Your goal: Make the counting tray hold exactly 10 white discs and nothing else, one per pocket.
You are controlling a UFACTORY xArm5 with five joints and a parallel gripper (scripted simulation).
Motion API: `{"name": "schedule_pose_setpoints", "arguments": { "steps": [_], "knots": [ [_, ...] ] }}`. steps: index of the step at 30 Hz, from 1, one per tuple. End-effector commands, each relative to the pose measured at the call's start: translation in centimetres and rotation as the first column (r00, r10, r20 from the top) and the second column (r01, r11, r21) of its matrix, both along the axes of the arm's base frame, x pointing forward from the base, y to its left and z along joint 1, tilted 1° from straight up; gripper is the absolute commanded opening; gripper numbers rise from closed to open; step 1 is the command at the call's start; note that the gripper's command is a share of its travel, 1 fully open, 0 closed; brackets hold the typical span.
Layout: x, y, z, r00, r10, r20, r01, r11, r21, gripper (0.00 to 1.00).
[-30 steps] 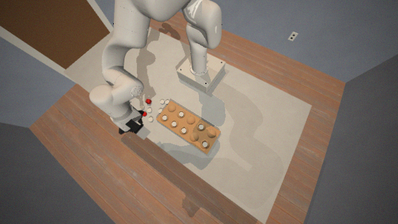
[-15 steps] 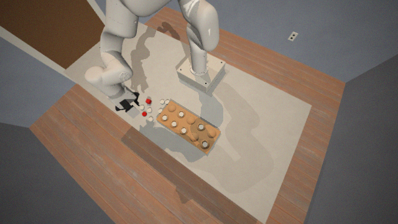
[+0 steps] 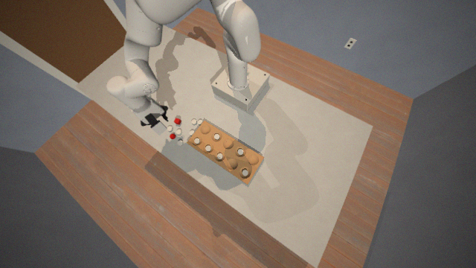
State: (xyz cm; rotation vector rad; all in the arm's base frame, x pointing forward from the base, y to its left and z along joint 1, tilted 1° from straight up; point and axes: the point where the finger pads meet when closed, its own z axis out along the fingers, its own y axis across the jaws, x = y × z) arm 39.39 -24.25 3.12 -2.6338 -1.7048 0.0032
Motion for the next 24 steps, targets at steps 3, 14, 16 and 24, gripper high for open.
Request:
{"name": "schedule_pose_setpoints", "arguments": {
  "steps": [3, 14, 16, 24],
  "knots": [
    [0.0, 0.0, -4.8, 1.0, -0.001, -0.002, 0.001, 1.0, 0.001, 0.47],
    [0.0, 0.0, -8.1, 1.0, -0.001, -0.002, 0.001, 1.0, 0.001, 0.47],
    [0.0, 0.0, -8.1, 1.0, -0.001, -0.002, 0.001, 1.0, 0.001, 0.47],
    [0.0, 0.0, -8.1, 1.0, -0.001, -0.002, 0.001, 1.0, 0.001, 0.0]
  ]
}}
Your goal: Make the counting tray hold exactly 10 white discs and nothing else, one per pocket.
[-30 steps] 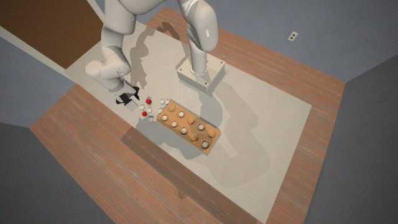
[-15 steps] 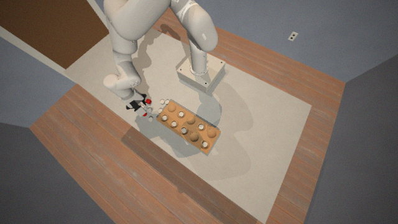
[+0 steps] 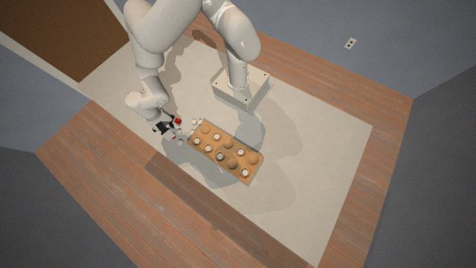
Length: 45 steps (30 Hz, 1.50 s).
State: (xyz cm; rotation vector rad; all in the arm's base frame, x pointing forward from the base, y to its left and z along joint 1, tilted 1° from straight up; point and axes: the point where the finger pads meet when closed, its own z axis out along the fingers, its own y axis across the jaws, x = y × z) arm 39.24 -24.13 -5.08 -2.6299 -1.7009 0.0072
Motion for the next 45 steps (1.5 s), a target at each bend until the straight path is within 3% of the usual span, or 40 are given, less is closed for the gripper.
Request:
{"name": "schedule_pose_setpoints", "arguments": {
  "steps": [1, 32, 34, 37, 43, 45],
  "knots": [
    [0.1, -0.1, 0.1, 1.0, 0.0, 0.003, 0.0, 1.0, -0.002, 0.0],
    [0.1, -0.1, 0.2, 1.0, 0.0, 0.003, 0.0, 1.0, -0.002, 0.0],
    [0.2, -0.1, 1.1, 1.0, 0.0, 0.003, 0.0, 1.0, -0.002, 0.0],
    [0.2, -0.1, 4.7, 1.0, 0.0, 0.003, 0.0, 1.0, -0.002, 0.0],
    [0.2, -0.2, 9.5, 1.0, 0.0, 0.003, 0.0, 1.0, -0.002, 0.0],
    [0.1, -0.2, 10.0, 1.0, 0.0, 0.003, 0.0, 1.0, -0.002, 0.0]
  ]
}}
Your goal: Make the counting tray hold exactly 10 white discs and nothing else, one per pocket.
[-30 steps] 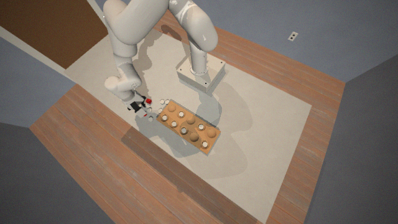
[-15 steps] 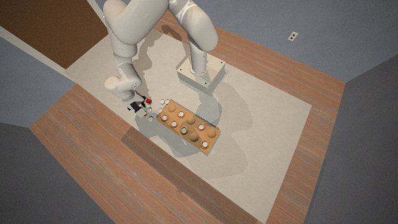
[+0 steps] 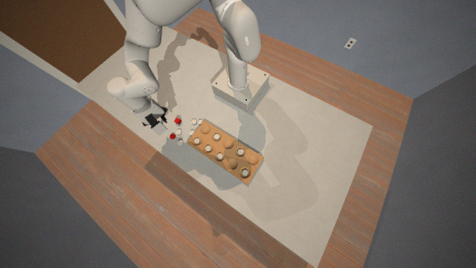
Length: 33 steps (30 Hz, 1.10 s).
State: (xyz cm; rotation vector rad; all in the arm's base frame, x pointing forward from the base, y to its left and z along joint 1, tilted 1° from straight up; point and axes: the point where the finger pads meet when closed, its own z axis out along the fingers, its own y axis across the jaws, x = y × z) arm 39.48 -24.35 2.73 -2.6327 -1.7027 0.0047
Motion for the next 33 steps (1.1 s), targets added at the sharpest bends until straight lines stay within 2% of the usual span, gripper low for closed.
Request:
{"name": "schedule_pose_setpoints", "arguments": {
  "steps": [1, 6, 8, 16, 18, 19, 22, 33],
  "knots": [
    [-0.1, 0.0, 2.1, 1.0, 0.0, 0.0, 0.0, 1.0, 0.0, 0.0],
    [0.4, 0.9, 2.3, 1.0, 0.0, 0.0, 0.0, 1.0, 0.0, 0.0],
    [1.8, 3.4, 2.4, 1.0, 0.0, 0.0, 0.0, 1.0, -0.001, 0.0],
    [4.4, 10.0, 2.7, 1.0, 0.0, 0.001, 0.0, 1.0, -0.002, 0.0],
    [4.4, 10.0, 2.7, 1.0, 0.0, 0.001, 0.0, 1.0, -0.002, 0.0],
    [5.1, 12.6, 2.9, 1.0, 0.0, 0.002, 0.0, 1.0, -0.003, 0.0],
    [5.6, 14.6, 2.9, 1.0, 0.0, 0.002, 0.0, 1.0, -0.003, 0.0],
    [6.5, 24.7, 3.4, 1.0, 0.0, 0.004, 0.0, 1.0, -0.004, 0.0]
  ]
}}
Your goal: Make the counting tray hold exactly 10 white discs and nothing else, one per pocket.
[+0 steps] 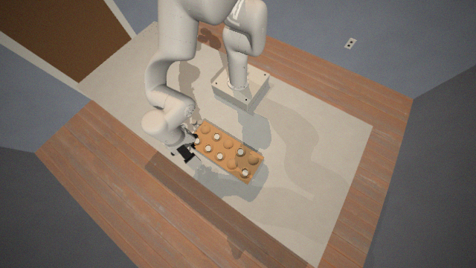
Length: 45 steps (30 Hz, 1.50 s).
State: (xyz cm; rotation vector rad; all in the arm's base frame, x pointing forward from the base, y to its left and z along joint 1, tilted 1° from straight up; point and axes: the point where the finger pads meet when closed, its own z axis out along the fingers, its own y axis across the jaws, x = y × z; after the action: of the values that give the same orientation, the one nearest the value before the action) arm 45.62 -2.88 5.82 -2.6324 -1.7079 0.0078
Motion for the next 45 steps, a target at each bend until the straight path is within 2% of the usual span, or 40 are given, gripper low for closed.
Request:
{"name": "schedule_pose_setpoints", "arguments": {
  "steps": [1, 2, 3, 10, 17, 25, 27, 31, 34, 45],
  "knots": [
    [0.4, 3.3, 0.3, 1.0, -0.003, 0.005, 0.003, 1.0, 0.0, 0.0],
    [0.4, 3.3, 0.3, 1.0, -0.003, 0.005, 0.003, 1.0, 0.0, 0.0],
    [0.2, 6.0, 0.4, 1.0, -0.003, 0.005, 0.003, 1.0, 0.0, 0.0],
    [-0.6, 11.7, 0.6, 1.0, -0.003, 0.006, 0.003, 1.0, 0.0, 0.0],
    [-2.3, 17.8, 0.9, 1.0, -0.003, 0.008, 0.003, 1.0, 0.0, 0.0],
    [-2.8, 19.0, 0.8, 1.0, -0.003, 0.008, 0.003, 1.0, 0.0, 0.0],
    [-2.8, 19.0, -0.3, 1.0, -0.003, 0.008, 0.003, 1.0, 0.0, 0.0],
    [-2.9, 19.0, -4.4, 1.0, -0.003, 0.008, 0.003, 1.0, 0.0, 0.0],
    [-2.8, 19.1, -6.6, 1.0, -0.003, 0.008, 0.003, 1.0, 0.0, 0.0],
    [-2.8, 19.1, -7.8, 1.0, -0.003, 0.008, 0.003, 1.0, 0.0, 0.0]
  ]
}}
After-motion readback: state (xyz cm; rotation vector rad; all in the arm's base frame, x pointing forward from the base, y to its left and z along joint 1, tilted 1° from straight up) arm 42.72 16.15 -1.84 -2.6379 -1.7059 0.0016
